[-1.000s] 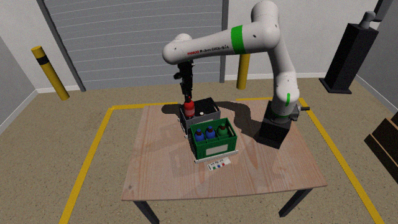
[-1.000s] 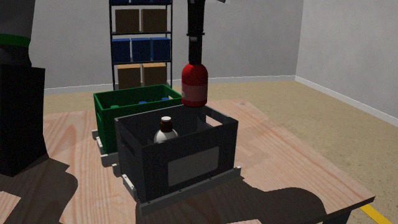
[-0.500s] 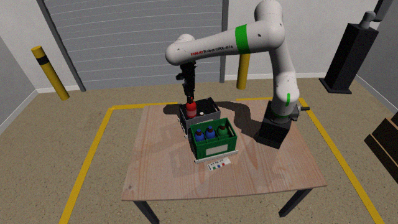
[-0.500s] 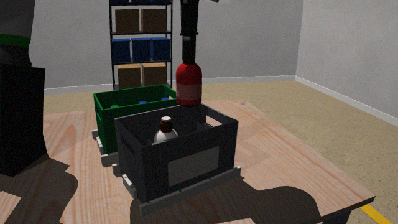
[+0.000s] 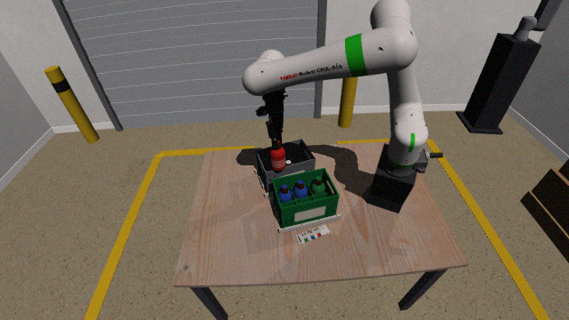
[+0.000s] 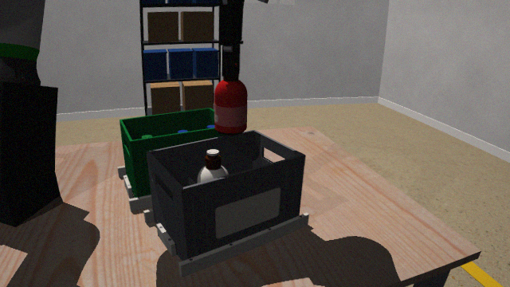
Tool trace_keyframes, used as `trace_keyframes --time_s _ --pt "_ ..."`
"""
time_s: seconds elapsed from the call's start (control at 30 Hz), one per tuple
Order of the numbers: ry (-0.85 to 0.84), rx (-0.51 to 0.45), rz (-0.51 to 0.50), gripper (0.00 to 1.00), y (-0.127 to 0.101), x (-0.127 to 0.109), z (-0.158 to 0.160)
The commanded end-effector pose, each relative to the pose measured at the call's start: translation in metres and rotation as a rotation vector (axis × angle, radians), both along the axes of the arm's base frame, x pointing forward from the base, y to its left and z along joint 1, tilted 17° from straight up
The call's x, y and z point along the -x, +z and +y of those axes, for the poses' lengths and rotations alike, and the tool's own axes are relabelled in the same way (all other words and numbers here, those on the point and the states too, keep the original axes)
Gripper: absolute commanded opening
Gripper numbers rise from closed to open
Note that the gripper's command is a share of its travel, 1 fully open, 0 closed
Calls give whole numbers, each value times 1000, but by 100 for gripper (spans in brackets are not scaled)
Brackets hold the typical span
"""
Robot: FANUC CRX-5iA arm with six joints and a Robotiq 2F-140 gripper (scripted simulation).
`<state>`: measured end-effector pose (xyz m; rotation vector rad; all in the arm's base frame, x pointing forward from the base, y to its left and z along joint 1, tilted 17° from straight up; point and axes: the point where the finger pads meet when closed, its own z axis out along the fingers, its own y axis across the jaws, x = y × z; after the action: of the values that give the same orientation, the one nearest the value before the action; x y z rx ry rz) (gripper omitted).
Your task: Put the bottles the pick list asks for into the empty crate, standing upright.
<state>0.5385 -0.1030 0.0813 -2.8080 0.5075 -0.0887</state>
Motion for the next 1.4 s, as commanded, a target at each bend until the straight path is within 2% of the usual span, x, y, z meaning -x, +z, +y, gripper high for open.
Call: trace_keyframes --time_s 0.0,1.37 --pt "0 1 -2 10 1 4 2" --pt "0 1 -2 10 4 68 40"
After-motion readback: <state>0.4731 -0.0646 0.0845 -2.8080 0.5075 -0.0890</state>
